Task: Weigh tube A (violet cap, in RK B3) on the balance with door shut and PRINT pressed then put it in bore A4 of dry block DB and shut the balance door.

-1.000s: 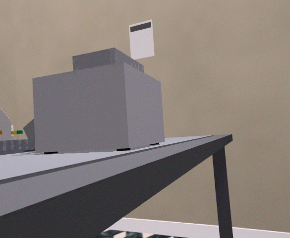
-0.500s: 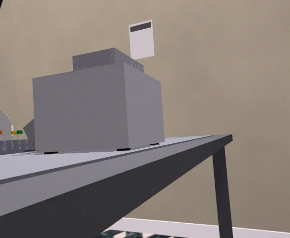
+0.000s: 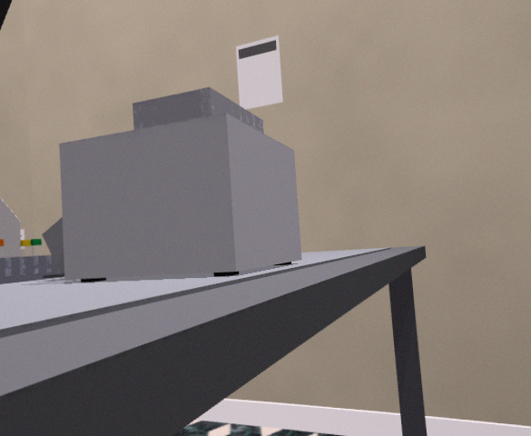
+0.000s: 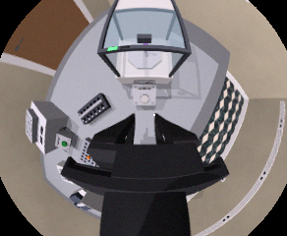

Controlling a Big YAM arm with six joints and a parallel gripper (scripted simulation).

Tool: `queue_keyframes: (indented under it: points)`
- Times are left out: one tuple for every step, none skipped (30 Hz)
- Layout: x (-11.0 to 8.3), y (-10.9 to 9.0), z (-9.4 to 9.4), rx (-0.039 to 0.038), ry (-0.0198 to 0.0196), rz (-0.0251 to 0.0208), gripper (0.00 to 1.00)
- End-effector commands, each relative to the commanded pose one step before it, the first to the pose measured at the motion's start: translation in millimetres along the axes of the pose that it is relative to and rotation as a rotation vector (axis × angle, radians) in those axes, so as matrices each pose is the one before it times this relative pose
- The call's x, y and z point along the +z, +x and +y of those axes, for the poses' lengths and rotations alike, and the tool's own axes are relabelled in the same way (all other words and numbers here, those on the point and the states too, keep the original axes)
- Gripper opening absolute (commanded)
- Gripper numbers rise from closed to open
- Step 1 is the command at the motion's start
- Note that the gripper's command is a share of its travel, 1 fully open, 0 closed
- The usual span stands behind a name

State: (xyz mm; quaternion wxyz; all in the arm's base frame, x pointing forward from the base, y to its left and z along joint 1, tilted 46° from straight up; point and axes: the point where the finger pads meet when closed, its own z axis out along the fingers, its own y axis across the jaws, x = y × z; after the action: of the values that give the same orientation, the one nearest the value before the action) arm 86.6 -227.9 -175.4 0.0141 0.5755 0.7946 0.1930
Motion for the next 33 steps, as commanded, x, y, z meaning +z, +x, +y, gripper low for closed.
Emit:
queue_keyframes:
  points:
    - [-17.57,-32.66,-6.47,-0.01317,0.00965,-0.05287,0.30]
    - [-1.53,-0.98,0.05,-0.00020,-0.00021,-0.00017,0.30]
    - [-1.24,-1.00,0.89,-0.00324,0.00042,0.00089,0.30]
    - [-1.22,-1.00,0.94,-0.00345,0.00053,0.00098,0.30]
    - [-1.45,-0.97,0.22,-0.00097,0.00021,0.00015,0.30]
    - [-1.78,-0.93,-0.76,0.00240,-0.00021,-0.00096,0.30]
    - [-1.87,-0.91,-1.08,0.00342,-0.00024,-0.00127,0.30]
    - [-1.71,-0.94,-0.56,0.00175,-0.00021,-0.00076,0.30]
    - [-0.43,2.93,0.59,0.00150,-0.00125,0.00629,0.30]
    - [-0.67,1.01,1.11,-0.00215,-0.00010,0.00416,0.30]
    - [-1.99,-3.70,0.59,-0.00476,0.00156,-0.00342,0.30]
    - [-2.36,-4.12,-0.13,-0.00267,0.00129,-0.00494,0.30]
    - [-1.76,-0.92,-0.71,0.00220,-0.00026,-0.00089,0.30]
    - [0.00,0.00,0.00,0.00000,0.00000,0.00000,0.30]
    - [0.00,0.00,0.00,0.00000,0.00000,0.00000,0.30]
    - [4.40,21.35,2.17,0.01833,-0.00844,0.03507,0.30]
    - [-5.84,-13.96,-2.35,-0.00687,0.00465,-0.02232,0.30]
    - [-4.32,-9.94,-1.08,-0.00633,0.00350,-0.01478,0.30]
    - [-1.27,-1.00,0.82,-0.00289,0.00015,0.00070,0.30]
    - [-1.23,-1.00,0.93,-0.00315,0.00039,0.00088,0.30]
    - [-1.43,-0.96,0.29,-0.00116,0.00024,0.00024,0.30]
    - [-1.73,-0.90,-0.64,0.00191,-0.00015,-0.00077,0.30]
    - [-1.84,-0.87,-1.01,0.00316,-0.00023,-0.00113,0.30]
    - [-1.75,-0.89,-0.70,0.00231,-0.00025,-0.00085,0.30]
    - [-1.50,-0.94,0.06,-0.00026,0.00014,0.00000,0.30]
    - [-1.15,-0.63,0.81,-0.00244,0.00029,0.00132,0.30]
    - [0.37,3.71,1.53,-0.00088,-0.00132,0.00875,0.30]
    - [-1.37,-0.90,0.37,-0.00142,0.00032,0.00043,0.30]
    - [-3.18,-5.10,-1.07,-0.00055,0.00154,-0.00769,0.30]
    - [-2.13,-1.71,-1.08,0.00266,0.00004,-0.00251,0.30]
    - [0.00,0.00,0.00,0.00000,0.00000,0.00000,0.30]
    - [0.00,0.00,0.00,0.00000,0.00000,0.00000,0.30]
    - [6.50,20.29,3.24,0.01341,-0.00850,0.03757,0.30]
